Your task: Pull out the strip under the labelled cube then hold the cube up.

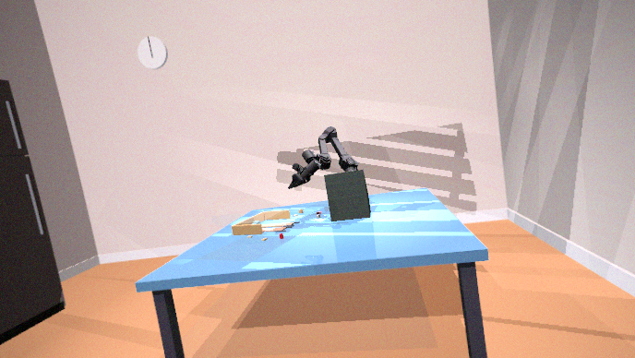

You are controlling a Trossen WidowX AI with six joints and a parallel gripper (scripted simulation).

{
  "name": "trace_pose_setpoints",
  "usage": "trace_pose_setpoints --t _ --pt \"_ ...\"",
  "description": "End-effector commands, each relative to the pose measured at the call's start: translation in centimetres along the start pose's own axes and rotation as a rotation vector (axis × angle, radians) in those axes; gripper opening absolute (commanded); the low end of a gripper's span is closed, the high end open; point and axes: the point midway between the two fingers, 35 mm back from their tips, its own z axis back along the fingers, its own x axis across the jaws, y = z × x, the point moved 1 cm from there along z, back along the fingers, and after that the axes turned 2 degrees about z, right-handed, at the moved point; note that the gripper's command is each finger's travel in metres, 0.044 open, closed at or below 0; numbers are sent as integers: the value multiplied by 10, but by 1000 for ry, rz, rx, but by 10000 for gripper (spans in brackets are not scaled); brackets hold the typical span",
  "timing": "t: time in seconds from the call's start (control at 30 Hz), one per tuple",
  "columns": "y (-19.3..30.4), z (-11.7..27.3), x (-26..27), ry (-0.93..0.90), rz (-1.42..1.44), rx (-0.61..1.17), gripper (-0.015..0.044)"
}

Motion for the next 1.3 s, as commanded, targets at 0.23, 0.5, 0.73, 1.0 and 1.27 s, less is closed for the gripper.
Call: trace_pose_setpoints --t 0.23,0.5,0.73,1.0,1.27 --pt "3 -6 -11 25 61 16 400" --pt "3 -6 -11 25 61 16 400" --pt "8 -47 9 -10 15 191 243" --pt "24 -100 24 -17 -59 516 33" --pt "36 -131 14 58 -129 808 0"
